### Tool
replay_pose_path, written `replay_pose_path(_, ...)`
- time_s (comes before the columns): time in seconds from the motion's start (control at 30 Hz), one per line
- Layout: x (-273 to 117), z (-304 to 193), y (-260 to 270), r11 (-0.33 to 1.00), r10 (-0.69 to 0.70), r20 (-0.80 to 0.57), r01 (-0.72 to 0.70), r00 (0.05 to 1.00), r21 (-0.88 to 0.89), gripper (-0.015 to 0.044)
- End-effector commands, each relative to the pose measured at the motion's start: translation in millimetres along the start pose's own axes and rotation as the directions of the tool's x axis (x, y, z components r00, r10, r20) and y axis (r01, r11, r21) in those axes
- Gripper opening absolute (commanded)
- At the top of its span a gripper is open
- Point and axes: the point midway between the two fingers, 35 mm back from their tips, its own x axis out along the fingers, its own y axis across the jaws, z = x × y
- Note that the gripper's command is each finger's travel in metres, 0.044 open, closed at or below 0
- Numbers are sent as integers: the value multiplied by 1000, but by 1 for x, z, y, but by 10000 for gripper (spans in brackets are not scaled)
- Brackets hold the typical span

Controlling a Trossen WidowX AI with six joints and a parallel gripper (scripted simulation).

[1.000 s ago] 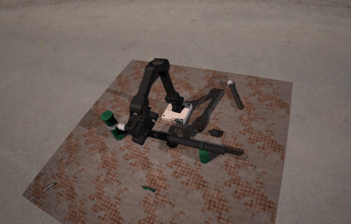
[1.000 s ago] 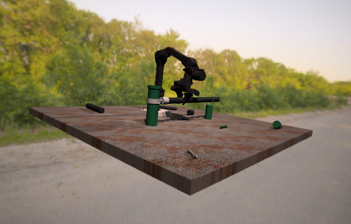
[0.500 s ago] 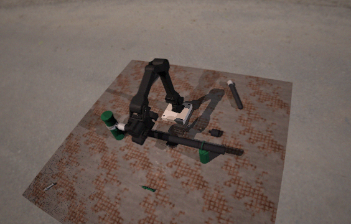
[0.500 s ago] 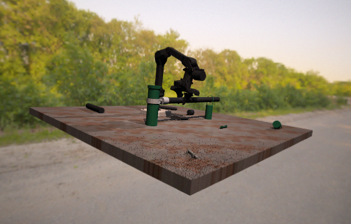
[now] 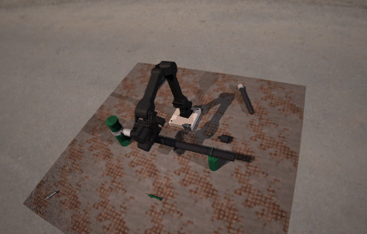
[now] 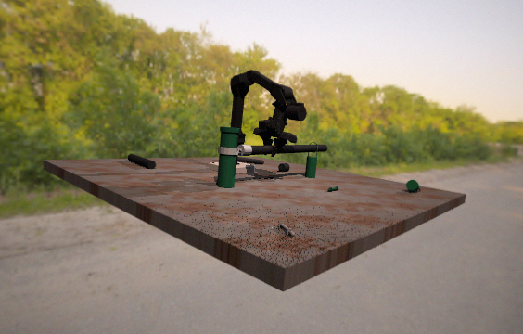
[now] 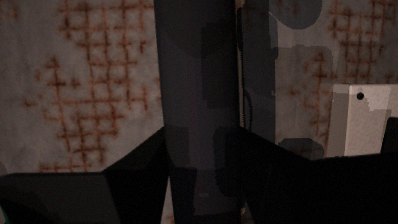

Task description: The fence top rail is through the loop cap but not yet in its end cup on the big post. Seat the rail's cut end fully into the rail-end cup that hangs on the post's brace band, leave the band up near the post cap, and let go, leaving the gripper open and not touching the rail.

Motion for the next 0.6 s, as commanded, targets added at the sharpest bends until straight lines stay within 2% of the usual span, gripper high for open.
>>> replay_pose_path(0.0, 0, 5, 1, 1000, 3, 5, -3, 1000, 0, 0)
replay_pose_path(0.57, 1, 20, 3, 1000, 3, 6, -3, 1000, 1, 0)
